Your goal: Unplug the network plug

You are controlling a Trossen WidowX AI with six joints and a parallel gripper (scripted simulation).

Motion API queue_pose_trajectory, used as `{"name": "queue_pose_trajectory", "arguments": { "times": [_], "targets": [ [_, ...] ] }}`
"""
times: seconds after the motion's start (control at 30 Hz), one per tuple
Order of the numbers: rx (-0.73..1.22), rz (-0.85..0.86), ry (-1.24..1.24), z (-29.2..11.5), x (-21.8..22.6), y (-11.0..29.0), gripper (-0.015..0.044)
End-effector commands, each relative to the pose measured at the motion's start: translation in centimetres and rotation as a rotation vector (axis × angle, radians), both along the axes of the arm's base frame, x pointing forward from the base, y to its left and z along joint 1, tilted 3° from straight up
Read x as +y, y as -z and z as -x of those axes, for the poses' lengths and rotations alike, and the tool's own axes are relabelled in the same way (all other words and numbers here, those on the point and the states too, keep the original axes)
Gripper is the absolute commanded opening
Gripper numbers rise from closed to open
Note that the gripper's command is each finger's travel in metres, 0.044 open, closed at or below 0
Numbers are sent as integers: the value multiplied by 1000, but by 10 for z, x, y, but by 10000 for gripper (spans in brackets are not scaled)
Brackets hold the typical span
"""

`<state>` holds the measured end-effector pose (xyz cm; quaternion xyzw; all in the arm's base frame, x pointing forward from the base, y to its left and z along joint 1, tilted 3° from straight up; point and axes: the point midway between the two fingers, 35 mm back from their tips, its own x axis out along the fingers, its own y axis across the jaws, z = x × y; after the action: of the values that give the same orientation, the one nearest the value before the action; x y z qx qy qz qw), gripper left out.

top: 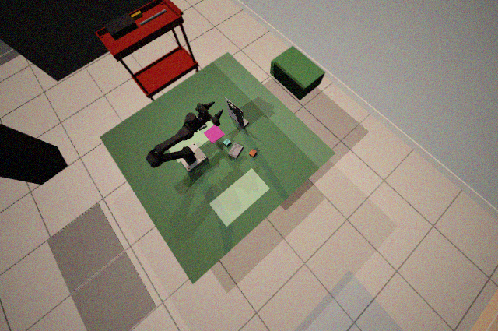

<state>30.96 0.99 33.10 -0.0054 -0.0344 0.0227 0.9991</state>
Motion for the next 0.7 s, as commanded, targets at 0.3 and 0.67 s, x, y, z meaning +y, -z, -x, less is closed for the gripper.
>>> {"name": "queue_pose_trajectory", "arguments": {
  "times": [0.3, 0.67],
  "targets": [
    [22, -284, -77, -23, -3, 37, 156],
    [77, -650, -171, -35, -10, 88, 156]
  ]
}}
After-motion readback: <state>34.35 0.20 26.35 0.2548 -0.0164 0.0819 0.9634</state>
